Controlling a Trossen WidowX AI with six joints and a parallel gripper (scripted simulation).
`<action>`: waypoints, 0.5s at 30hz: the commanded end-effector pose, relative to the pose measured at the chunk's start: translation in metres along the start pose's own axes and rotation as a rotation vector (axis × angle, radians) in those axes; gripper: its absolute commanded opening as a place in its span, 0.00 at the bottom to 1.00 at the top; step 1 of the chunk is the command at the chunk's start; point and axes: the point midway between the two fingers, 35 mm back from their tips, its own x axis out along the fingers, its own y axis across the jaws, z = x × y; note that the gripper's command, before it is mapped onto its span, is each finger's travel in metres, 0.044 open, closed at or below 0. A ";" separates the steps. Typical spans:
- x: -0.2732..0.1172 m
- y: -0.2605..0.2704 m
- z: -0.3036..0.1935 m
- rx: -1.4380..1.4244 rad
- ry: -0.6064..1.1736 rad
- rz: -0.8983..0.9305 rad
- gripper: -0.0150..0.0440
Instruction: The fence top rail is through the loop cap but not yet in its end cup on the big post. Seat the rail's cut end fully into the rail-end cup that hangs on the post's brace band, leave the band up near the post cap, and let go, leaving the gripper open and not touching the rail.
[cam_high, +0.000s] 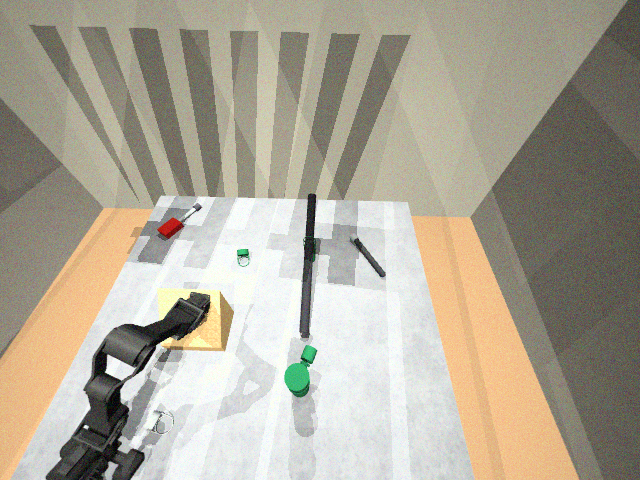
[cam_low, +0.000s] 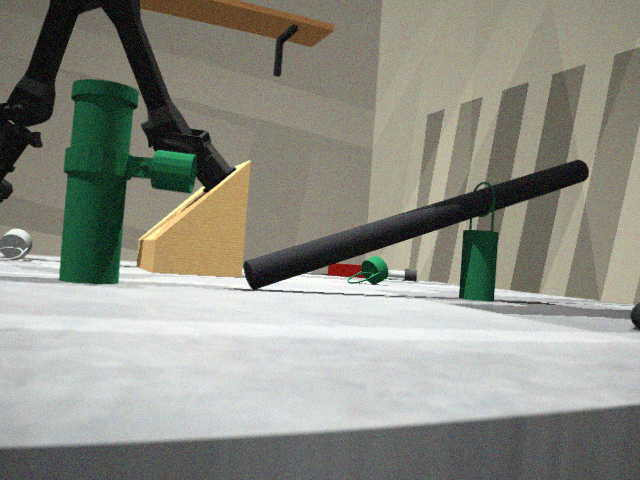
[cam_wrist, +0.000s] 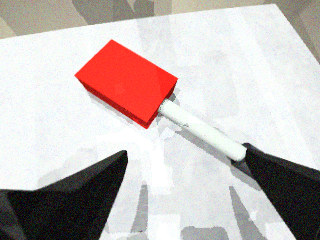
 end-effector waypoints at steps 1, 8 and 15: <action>0.006 0.052 -0.001 -0.019 0.031 0.110 1.00; -0.004 0.161 -0.012 -0.080 0.099 0.341 1.00; -0.045 0.263 -0.030 -0.160 0.165 0.566 1.00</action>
